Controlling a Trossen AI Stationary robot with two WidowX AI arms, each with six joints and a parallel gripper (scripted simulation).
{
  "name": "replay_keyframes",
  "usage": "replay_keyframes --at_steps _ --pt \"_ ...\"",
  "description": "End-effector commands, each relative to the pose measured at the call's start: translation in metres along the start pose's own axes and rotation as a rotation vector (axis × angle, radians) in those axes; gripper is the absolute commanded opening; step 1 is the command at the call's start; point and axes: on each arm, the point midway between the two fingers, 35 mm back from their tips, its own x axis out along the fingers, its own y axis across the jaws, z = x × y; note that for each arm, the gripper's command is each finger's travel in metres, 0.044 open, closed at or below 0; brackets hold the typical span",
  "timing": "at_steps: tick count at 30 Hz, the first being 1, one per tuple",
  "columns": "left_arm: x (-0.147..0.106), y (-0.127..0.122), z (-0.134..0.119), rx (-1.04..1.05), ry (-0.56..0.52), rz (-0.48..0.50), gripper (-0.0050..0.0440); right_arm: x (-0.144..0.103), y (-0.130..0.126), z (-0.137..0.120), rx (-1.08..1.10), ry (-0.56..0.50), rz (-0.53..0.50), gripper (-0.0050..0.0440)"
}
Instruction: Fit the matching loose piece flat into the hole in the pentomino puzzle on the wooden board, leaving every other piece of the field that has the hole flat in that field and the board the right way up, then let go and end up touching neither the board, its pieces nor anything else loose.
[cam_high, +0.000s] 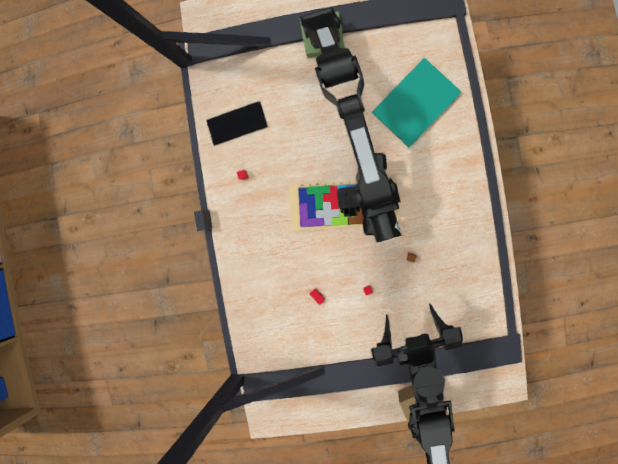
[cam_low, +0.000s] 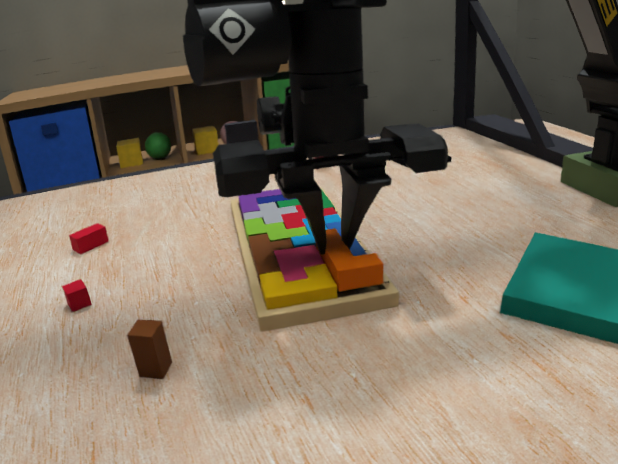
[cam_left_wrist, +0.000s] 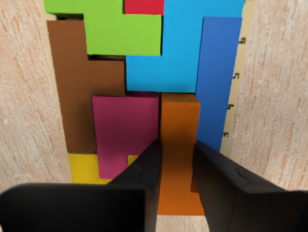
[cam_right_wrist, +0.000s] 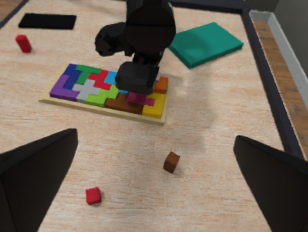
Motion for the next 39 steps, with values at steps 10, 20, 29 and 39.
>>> replay_keyframes --at_steps 10,20,29,39 --pt "0.009 0.001 0.001 0.002 0.007 0.022 -0.0050 -0.002 0.000 0.004 -0.003 -0.013 0.000 0.0440" --pt "0.002 0.007 -0.002 0.015 -0.006 0.008 -0.0050 -0.002 0.000 0.004 -0.003 -0.013 0.000 0.0440" --pt "0.005 0.004 -0.001 0.013 -0.008 -0.003 -0.0050 -0.002 0.000 0.004 -0.003 -0.013 0.000 0.0440" --pt "0.005 0.004 0.000 0.013 -0.008 -0.003 0.0096 -0.002 0.000 0.004 -0.003 -0.013 0.000 0.0440"
